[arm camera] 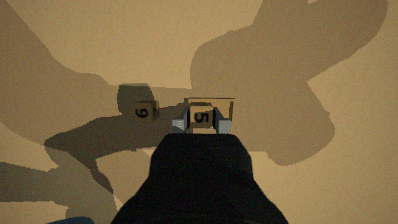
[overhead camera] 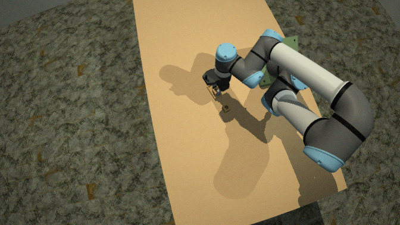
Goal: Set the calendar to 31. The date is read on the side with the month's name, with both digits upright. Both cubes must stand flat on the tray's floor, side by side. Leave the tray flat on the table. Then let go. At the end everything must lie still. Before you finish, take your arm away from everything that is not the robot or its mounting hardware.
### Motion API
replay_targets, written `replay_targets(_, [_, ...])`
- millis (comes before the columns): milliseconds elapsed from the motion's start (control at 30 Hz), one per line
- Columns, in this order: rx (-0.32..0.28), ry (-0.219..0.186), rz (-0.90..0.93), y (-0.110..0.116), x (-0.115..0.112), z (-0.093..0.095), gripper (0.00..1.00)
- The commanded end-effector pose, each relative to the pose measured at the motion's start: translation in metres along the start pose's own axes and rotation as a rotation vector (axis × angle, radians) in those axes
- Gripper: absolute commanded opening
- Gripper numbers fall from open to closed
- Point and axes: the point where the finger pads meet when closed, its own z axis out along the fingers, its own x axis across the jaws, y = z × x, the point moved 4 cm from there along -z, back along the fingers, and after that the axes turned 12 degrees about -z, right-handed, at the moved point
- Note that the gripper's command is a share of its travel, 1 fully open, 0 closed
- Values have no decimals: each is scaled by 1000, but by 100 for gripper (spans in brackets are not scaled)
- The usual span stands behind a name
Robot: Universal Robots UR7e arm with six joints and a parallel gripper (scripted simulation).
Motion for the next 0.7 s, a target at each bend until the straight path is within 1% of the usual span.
replay_targets(0, [0, -3, 1, 1, -1, 2, 60])
replay_targets(667, [-1, -6, 2, 1, -2, 7, 60])
